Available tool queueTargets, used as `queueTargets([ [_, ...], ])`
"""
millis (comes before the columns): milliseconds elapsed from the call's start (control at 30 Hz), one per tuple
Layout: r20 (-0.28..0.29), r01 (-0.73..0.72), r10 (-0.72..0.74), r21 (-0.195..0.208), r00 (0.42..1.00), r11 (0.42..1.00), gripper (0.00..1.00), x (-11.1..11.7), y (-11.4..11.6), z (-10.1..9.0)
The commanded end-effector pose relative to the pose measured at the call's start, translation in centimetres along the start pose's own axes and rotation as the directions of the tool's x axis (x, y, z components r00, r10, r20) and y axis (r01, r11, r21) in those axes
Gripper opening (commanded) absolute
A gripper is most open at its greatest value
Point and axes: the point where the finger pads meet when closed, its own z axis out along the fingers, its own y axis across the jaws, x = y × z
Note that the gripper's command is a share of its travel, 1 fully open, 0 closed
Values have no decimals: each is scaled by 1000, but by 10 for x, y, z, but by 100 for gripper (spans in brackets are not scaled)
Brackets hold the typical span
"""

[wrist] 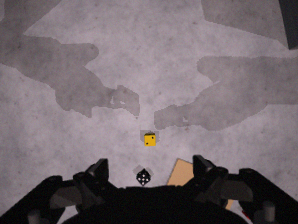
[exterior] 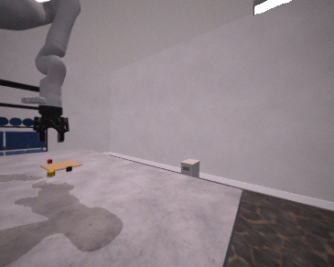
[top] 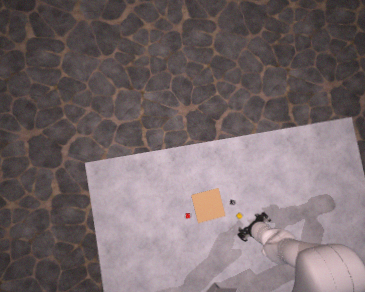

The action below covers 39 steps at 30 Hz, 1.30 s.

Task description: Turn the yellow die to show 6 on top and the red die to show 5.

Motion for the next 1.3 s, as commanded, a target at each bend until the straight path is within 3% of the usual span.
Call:
queueTargets([
  [0,1,0,0,0,1000,1000,100,0,0,0],
  [467,4,-55,55,-4,998,998,100,-1,1,1],
  [767,10,-229,229,-18,973,973,100,-5,5,6],
  [967,13,-415,415,-34,910,909,100,-9,8,10],
  [1033,13,-415,415,-34,910,909,100,-9,8,10],
  [1267,6,-668,669,-55,743,742,100,-14,12,17],
])
